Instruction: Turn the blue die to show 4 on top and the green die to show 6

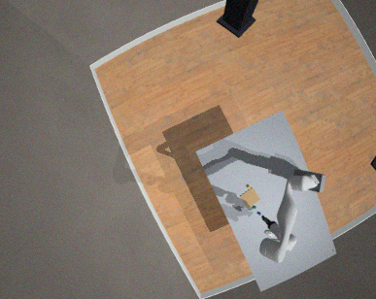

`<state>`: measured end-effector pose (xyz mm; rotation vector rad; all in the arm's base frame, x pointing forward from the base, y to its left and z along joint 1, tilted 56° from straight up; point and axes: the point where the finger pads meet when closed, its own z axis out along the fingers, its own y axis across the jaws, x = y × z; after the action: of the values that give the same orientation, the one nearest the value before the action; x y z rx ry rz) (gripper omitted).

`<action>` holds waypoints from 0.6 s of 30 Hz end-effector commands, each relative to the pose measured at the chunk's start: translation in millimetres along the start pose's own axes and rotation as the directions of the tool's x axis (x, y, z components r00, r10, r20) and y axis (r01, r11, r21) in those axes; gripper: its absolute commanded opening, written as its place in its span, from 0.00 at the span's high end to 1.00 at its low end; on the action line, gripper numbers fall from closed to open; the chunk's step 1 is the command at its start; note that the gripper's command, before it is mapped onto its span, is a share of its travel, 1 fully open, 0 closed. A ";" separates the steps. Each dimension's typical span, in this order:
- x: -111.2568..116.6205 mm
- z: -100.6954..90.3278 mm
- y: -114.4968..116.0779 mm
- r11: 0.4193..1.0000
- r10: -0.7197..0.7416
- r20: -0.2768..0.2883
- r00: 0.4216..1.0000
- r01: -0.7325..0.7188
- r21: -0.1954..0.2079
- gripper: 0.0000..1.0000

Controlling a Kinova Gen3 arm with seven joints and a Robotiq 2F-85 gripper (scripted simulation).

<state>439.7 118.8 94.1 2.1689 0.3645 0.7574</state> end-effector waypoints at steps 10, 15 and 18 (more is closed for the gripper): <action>13.4 -11.8 -9.8 0.997 0.002 -0.004 1.000 -0.002 0.072 0.65; 14.5 -12.9 -11.1 0.997 0.001 -0.005 1.000 -0.001 0.079 0.65; 14.5 -12.9 -11.1 0.997 0.001 -0.005 1.000 -0.001 0.080 0.65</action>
<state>442.8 139.6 97.2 2.2402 0.4021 0.7582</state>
